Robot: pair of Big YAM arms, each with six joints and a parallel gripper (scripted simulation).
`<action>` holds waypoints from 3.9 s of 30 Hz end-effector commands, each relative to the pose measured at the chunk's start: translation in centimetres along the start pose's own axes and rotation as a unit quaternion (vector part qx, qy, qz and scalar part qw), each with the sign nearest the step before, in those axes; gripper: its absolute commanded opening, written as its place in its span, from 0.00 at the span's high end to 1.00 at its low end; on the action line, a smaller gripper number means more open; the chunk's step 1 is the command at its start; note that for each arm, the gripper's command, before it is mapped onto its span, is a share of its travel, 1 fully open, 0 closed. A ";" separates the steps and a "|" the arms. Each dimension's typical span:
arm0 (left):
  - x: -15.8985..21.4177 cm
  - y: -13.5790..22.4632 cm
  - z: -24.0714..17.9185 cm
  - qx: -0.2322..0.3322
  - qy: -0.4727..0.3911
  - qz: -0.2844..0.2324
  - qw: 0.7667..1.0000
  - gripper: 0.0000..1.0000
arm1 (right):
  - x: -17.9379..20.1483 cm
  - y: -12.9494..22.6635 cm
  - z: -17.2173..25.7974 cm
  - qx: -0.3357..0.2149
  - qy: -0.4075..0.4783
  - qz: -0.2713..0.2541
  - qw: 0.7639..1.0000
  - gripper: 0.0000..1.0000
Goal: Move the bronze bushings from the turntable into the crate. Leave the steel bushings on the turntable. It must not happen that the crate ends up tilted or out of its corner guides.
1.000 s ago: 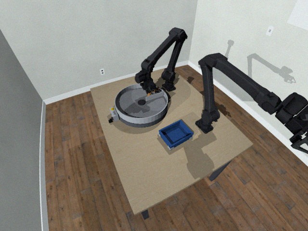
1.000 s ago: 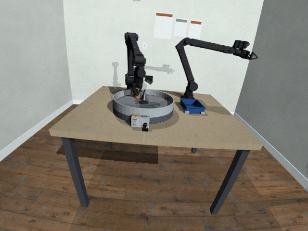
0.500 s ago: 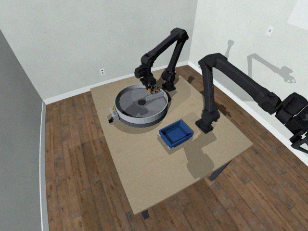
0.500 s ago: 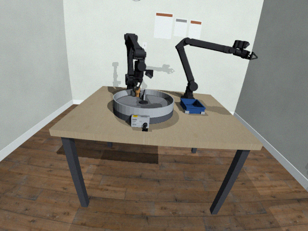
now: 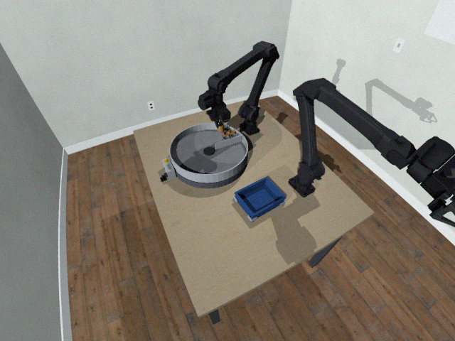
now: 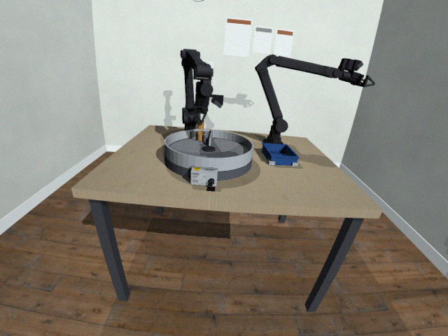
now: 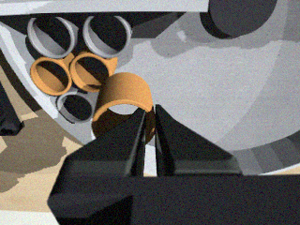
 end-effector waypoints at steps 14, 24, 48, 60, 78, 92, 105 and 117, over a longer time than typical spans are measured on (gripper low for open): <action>-4.0 -0.4 -0.3 0.002 0.007 -0.044 0.999 0.00 | -0.4 1.2 -0.5 0.011 0.003 -0.004 1.000 1.00; -4.0 -0.4 -0.3 0.002 0.007 -0.044 0.999 0.00 | -0.4 1.2 -0.5 0.011 0.003 -0.004 1.000 1.00; -4.0 -0.4 -0.3 0.002 0.007 -0.044 0.999 0.00 | -2.8 2.2 -2.0 0.033 0.001 -0.010 0.999 1.00; -4.0 -0.4 -0.3 0.002 0.007 -0.044 0.999 0.00 | -11.3 2.2 -3.0 0.030 0.001 -0.016 0.999 1.00; -4.0 -0.4 -0.3 0.002 0.007 -0.044 0.999 0.00 | -30.6 2.1 -5.1 0.017 0.001 -0.017 1.000 1.00; -4.0 -0.4 -0.3 0.002 0.007 -0.044 0.999 0.00 | -40.3 2.1 -6.2 0.015 0.001 -0.018 1.000 1.00; -4.0 -0.4 -0.3 0.002 0.007 -0.044 0.999 0.00 | -43.4 2.1 -6.5 0.015 0.001 -0.020 1.000 1.00; -4.0 -0.4 -0.3 0.002 0.007 -0.044 0.999 0.00 | -43.0 2.7 -6.8 0.017 -0.001 -0.023 1.000 1.00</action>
Point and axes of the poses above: on each arm, the point where the finger pads meet when closed, its own y axis back along the fingers, its own z axis across the jaws, x = y × z, the point moved 9 cm from there along y, back along the fingers, and after that the axes turned 8 degrees about y, right-handed, at the moved point
